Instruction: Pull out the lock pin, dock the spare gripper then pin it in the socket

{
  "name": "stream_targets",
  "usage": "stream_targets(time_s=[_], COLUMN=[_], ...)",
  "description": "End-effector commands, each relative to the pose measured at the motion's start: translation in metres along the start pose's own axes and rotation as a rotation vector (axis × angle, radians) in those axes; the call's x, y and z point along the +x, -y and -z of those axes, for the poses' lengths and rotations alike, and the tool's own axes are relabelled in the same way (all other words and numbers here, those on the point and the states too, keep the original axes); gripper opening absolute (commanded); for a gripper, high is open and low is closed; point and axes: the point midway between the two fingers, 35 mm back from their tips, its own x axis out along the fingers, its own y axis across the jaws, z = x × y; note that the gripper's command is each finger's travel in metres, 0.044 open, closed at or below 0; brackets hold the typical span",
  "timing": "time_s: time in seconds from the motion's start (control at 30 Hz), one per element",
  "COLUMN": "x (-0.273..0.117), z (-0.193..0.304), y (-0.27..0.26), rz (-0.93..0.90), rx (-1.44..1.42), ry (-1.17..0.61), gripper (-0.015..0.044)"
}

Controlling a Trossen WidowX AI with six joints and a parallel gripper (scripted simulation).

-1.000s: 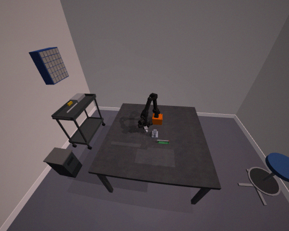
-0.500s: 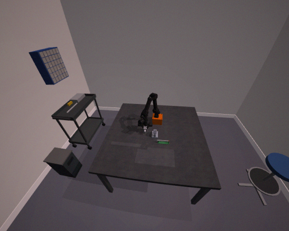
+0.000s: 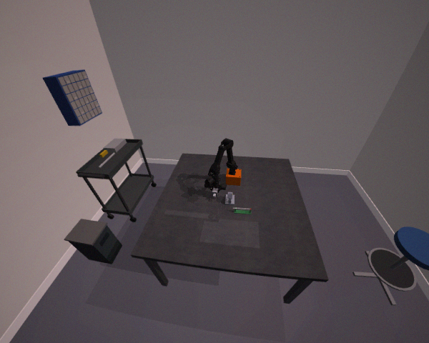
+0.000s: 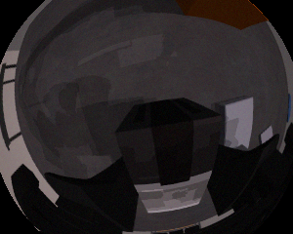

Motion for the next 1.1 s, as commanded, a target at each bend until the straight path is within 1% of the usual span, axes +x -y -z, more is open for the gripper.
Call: stream_targets(time_s=[0.0,0.1,0.57,1.07], x=[0.012,0.020,0.036,0.033], z=[-0.002,-0.002,-0.003,-0.002], y=[0.000,0.000,0.000,0.001], rz=[-0.003,-0.003,-0.002,0.002], rx=[0.007,0.007,0.007,0.004], ry=[0.003,0.003,0.003,0.004], gripper=[0.0000,0.0000,0.0000,0.0394])
